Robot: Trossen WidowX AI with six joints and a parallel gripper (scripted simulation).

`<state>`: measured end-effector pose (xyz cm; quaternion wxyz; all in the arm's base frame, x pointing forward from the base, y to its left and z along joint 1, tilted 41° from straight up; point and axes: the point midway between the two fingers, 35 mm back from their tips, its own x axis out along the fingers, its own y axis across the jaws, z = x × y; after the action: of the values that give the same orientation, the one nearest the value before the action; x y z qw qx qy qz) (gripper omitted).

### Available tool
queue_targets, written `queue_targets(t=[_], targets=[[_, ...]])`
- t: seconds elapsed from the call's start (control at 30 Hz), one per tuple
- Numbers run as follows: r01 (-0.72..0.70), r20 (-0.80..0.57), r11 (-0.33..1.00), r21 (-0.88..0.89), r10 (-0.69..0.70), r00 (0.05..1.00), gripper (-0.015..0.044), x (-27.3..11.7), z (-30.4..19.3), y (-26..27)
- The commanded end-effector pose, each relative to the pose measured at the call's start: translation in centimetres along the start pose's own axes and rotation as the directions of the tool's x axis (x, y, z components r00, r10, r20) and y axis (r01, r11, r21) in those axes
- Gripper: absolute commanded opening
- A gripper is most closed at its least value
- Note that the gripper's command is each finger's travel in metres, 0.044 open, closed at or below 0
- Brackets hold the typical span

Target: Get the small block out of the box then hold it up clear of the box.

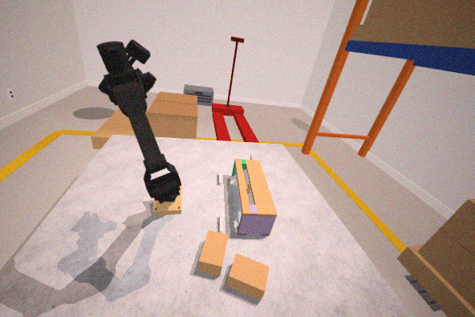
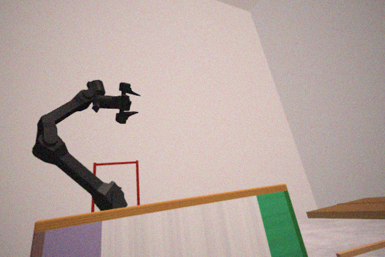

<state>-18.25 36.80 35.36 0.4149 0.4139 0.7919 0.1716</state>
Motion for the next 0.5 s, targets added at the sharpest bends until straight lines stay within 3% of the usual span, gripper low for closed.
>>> queue_targets(t=[0.0, 0.2, 0.47], targets=[[-0.041, 0.196, 0.999, 0.034, 0.033, 0.98, 0.04, 1.5, 6.9, 2.9], [-0.083, 0.413, 0.993, 0.09, 0.039, 0.91, 0.04, 1.4, 15.6, 5.8], [-0.117, 0.595, 0.975, 0.189, -0.018, 0.804, 0.04, -1.6, 25.5, 7.4]])
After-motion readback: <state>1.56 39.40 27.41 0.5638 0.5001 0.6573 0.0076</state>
